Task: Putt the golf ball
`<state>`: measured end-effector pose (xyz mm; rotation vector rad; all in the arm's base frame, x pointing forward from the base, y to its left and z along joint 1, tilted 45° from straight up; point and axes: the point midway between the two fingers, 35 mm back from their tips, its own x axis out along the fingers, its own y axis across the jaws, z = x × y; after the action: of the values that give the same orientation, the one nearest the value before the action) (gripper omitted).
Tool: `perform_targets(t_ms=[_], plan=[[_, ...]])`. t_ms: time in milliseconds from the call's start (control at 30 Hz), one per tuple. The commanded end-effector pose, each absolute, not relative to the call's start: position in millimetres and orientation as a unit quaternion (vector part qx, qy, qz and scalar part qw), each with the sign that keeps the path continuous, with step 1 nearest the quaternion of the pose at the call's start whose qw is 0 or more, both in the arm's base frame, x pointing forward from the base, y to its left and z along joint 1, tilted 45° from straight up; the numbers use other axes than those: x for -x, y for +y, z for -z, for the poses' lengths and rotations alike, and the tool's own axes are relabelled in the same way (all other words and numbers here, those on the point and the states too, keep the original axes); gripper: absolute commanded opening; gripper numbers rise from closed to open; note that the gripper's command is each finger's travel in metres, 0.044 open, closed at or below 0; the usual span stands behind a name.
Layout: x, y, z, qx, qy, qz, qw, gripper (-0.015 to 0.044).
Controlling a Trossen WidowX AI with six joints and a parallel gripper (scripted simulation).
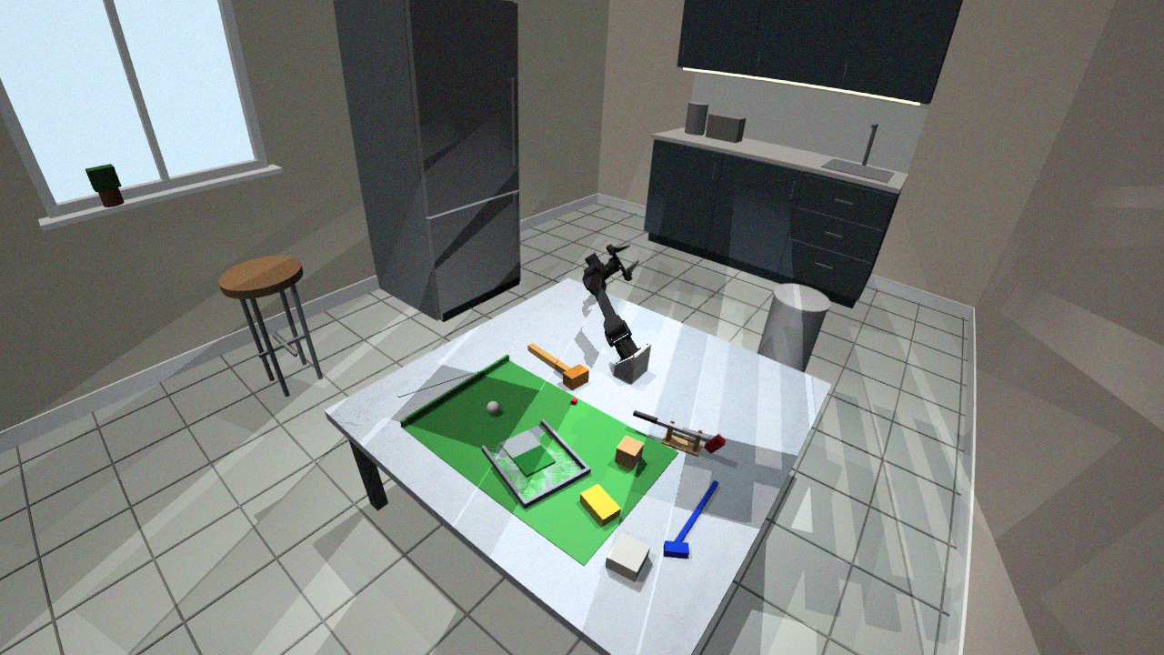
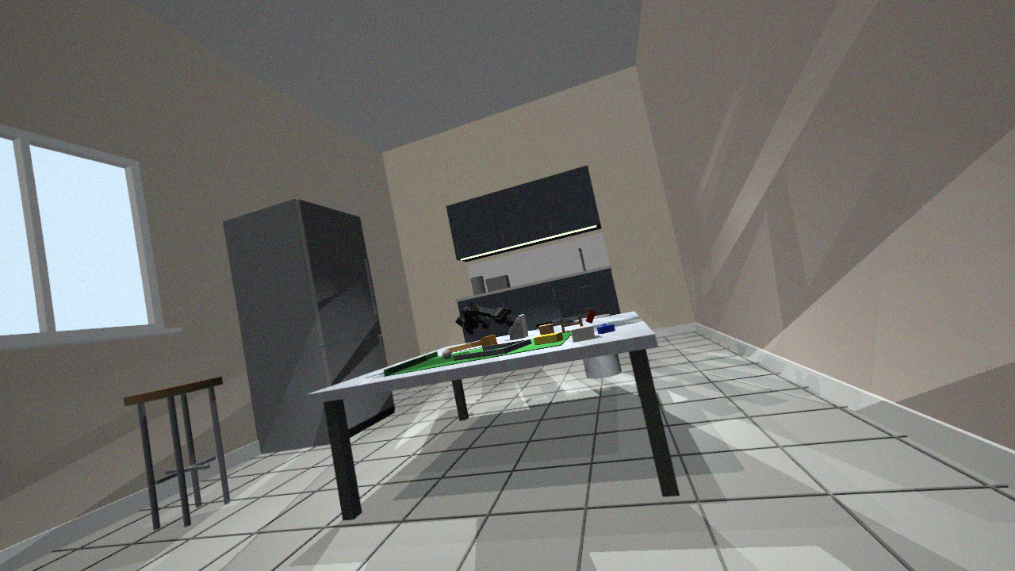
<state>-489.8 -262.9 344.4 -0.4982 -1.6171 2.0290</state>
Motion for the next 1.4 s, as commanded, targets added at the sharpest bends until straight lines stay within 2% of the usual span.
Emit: perform_targets(t_ms=[0, 167, 633, 1367], plan=[[489.3, -263.6, -344.8, 0.182, -0.593, -0.745, 0.246, 0.0426], [472.9, -286.0, -358.3, 0.151, -0.596, -0.757, 0.221, 0.0440], [377.4, -376.0, -412.5, 0.008, -0.511, -0.855, 0.093, 0.0440], [174.9, -458.4, -480.6, -0.153, -0.353, -0.907, -0.169, 0.0440]])
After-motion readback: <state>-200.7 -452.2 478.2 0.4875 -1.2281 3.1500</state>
